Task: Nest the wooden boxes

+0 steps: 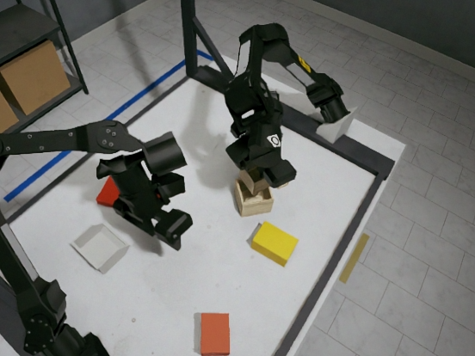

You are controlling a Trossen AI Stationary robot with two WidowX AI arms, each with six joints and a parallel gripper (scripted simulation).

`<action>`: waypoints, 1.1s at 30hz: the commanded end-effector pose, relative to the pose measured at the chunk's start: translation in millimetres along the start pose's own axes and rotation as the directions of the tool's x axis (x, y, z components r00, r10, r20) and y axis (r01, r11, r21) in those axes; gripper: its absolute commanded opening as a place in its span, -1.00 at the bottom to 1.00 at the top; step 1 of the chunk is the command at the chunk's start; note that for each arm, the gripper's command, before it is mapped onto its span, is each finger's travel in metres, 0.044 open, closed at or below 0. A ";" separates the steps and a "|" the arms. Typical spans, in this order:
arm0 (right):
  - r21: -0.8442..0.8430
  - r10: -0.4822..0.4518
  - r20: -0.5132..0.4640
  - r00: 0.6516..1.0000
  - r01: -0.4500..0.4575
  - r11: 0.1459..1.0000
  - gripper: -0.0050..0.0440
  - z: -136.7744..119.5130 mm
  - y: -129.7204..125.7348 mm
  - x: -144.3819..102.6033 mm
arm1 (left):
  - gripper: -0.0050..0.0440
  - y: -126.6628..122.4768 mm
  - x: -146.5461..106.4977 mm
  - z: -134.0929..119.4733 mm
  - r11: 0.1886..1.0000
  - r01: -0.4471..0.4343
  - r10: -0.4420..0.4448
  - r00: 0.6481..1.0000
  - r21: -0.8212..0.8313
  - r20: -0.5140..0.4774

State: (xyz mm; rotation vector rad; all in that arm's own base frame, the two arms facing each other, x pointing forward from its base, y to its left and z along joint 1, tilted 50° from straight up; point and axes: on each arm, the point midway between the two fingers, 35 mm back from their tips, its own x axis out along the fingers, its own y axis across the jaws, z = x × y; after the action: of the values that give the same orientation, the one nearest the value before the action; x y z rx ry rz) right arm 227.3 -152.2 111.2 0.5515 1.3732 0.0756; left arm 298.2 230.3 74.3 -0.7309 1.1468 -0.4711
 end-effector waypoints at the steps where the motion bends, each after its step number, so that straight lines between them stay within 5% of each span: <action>1: 0.069 -0.152 0.032 0.988 0.150 0.986 0.84 2.5 5.5 -0.8 | 0.28 -1.8 -6.4 3.8 1.000 -0.016 0.016 1.000 0.019 0.013; 8: 0.245 -0.376 0.175 0.910 0.329 0.912 0.84 15.9 13.8 -11.6 | 0.28 -1.8 -6.4 3.8 1.000 -0.016 0.016 1.000 0.019 0.013; 16: 0.428 -0.502 0.337 0.797 0.345 0.835 0.84 28.6 26.7 -27.8 | 0.28 -1.8 -6.4 3.8 1.000 -0.016 0.016 1.000 0.019 0.013; 22: 0.594 -0.563 0.510 0.650 0.207 0.778 0.84 39.2 46.8 -48.4 | 0.28 -1.8 -6.4 3.8 1.000 -0.016 0.016 1.000 0.019 0.013; 29: 0.673 -0.567 0.685 0.458 -0.100 0.733 0.84 43.5 73.8 -76.5 | 0.28 -1.8 -6.4 3.8 1.000 -0.016 0.016 1.000 0.019 0.013; 31: 0.673 -0.567 0.685 0.458 -0.100 0.733 0.84 43.5 73.8 -76.5 | 0.28 -1.8 -6.4 3.8 1.000 -0.016 0.016 1.000 0.019 0.013; 33: 0.666 -0.559 0.726 0.401 -0.208 0.716 0.84 42.8 81.6 -85.0 | 0.28 -1.8 -6.4 3.8 1.000 -0.016 0.016 1.000 0.019 0.013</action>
State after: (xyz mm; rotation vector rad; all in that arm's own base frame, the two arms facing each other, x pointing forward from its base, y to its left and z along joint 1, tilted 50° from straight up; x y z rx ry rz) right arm 271.9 -132.5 214.6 0.7911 0.4040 -0.8637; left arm 298.2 230.3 74.3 -0.7310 1.1469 -0.4712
